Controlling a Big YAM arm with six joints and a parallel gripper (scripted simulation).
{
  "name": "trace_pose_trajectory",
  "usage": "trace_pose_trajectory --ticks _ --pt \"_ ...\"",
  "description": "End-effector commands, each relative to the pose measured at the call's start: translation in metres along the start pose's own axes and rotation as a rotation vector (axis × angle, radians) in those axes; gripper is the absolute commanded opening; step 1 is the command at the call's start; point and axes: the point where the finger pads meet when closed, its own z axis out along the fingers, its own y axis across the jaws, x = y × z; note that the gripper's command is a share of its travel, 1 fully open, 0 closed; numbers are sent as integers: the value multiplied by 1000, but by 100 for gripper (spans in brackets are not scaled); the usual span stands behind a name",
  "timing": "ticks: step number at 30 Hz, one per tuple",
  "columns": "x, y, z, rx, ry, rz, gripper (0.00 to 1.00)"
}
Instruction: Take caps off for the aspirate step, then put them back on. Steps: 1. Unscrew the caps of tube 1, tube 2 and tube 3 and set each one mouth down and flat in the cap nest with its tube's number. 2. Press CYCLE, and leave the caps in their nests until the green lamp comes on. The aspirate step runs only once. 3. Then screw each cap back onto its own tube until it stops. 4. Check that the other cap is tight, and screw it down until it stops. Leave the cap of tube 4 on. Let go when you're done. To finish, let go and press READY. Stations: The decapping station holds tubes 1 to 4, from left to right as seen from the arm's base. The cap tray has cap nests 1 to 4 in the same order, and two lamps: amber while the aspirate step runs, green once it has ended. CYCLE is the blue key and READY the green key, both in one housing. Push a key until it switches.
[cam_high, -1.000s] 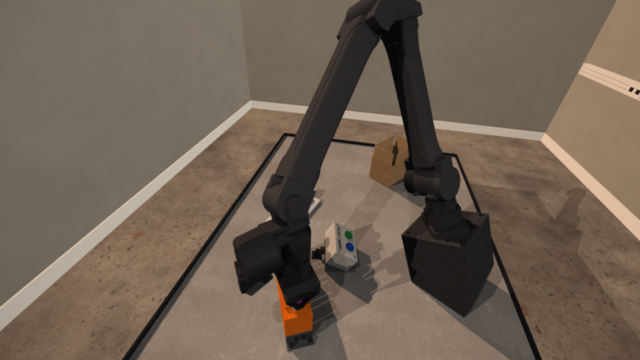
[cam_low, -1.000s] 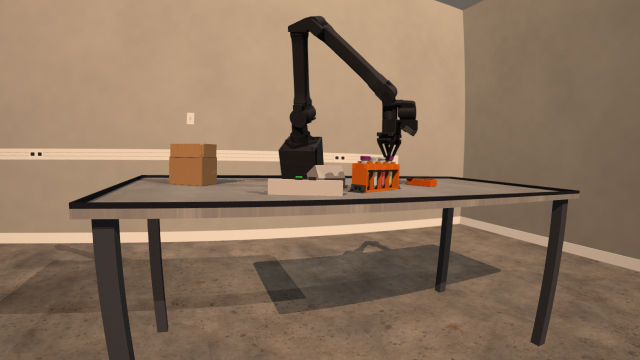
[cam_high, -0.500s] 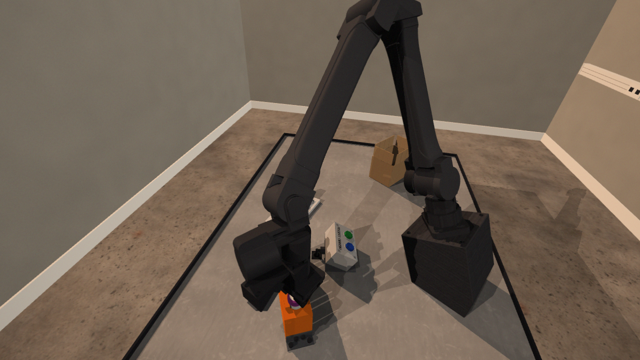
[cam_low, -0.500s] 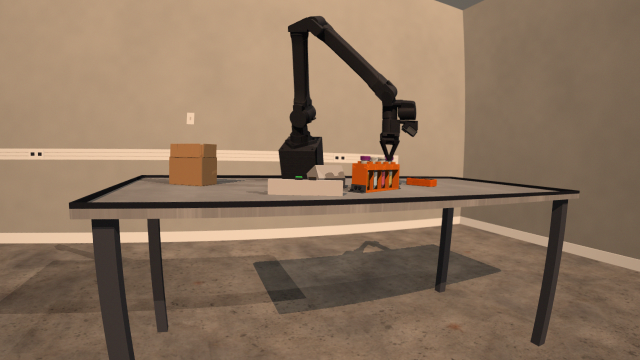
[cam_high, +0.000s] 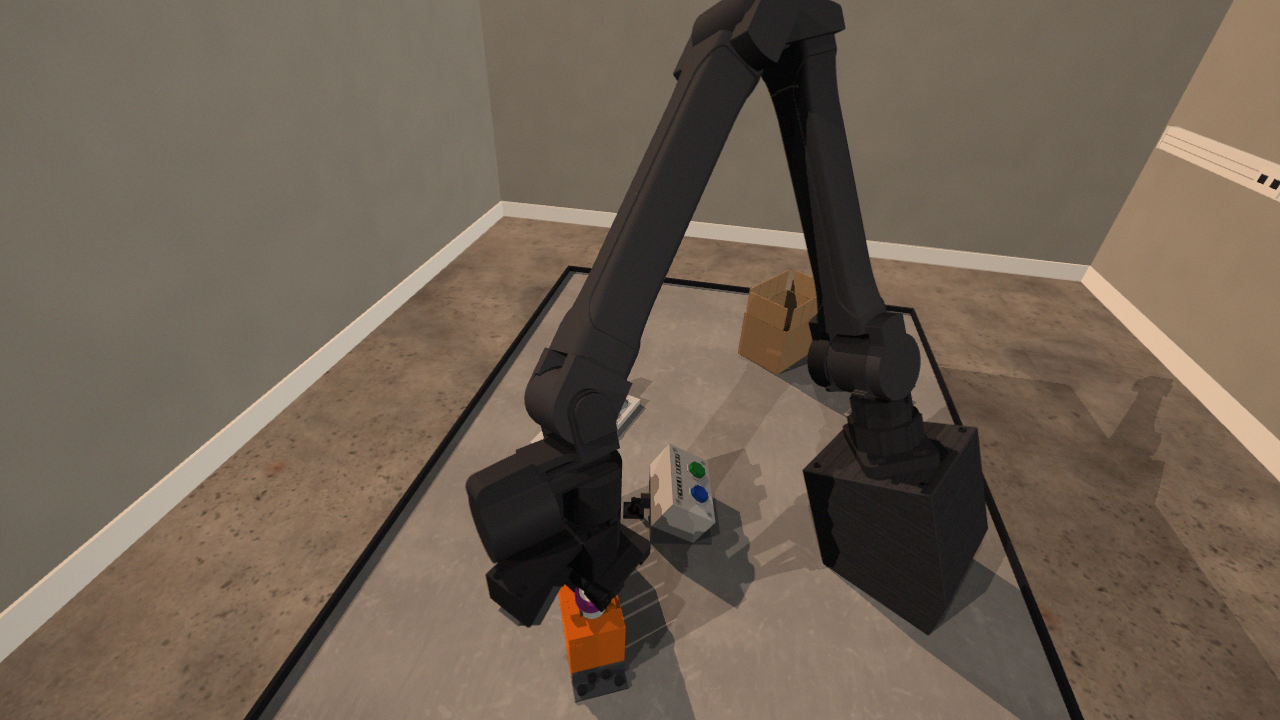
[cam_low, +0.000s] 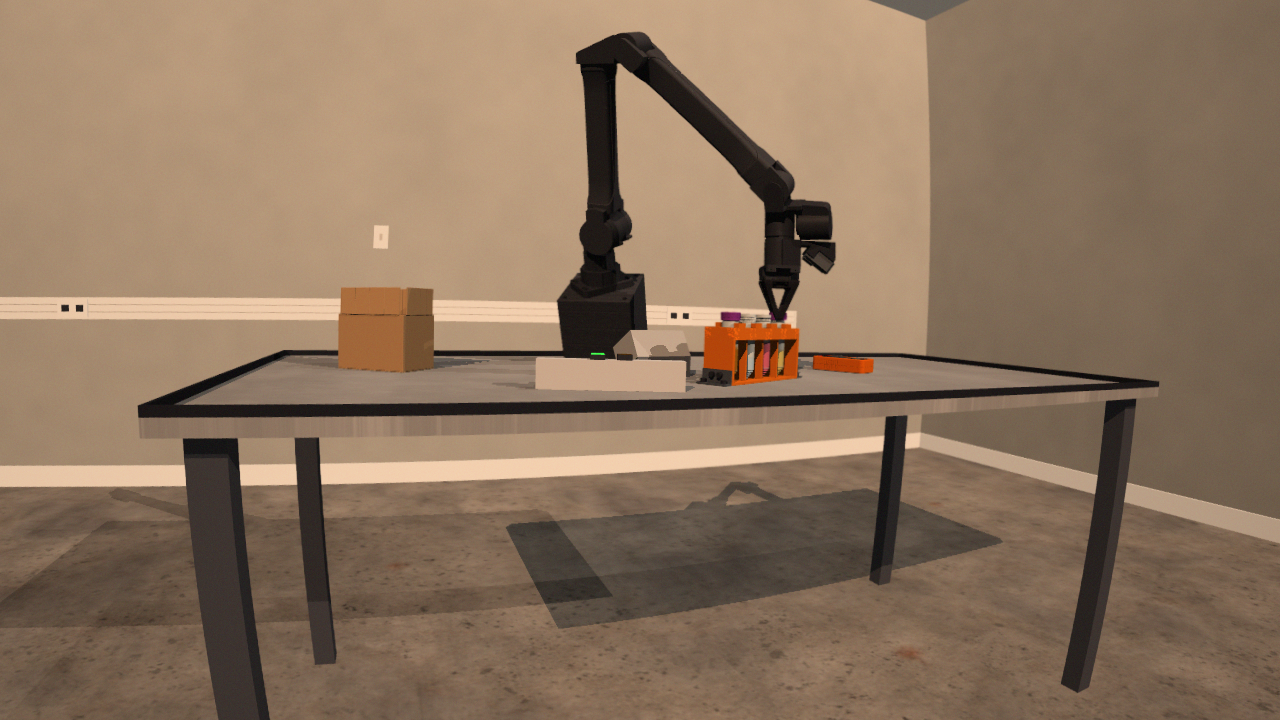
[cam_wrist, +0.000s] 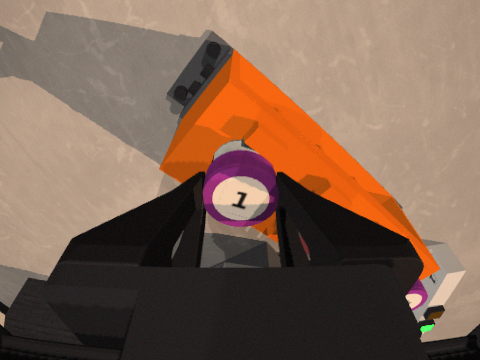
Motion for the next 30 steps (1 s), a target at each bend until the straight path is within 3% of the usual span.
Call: trace_pose_trajectory --ticks 1,4,28,30 --pt "-9 -5 -5 5 -18 -8 0" --pt "-5 -3 1 -4 3 32 0" --pt "-4 -5 5 0 1 774 0" --pt "-4 -5 5 0 1 774 0"
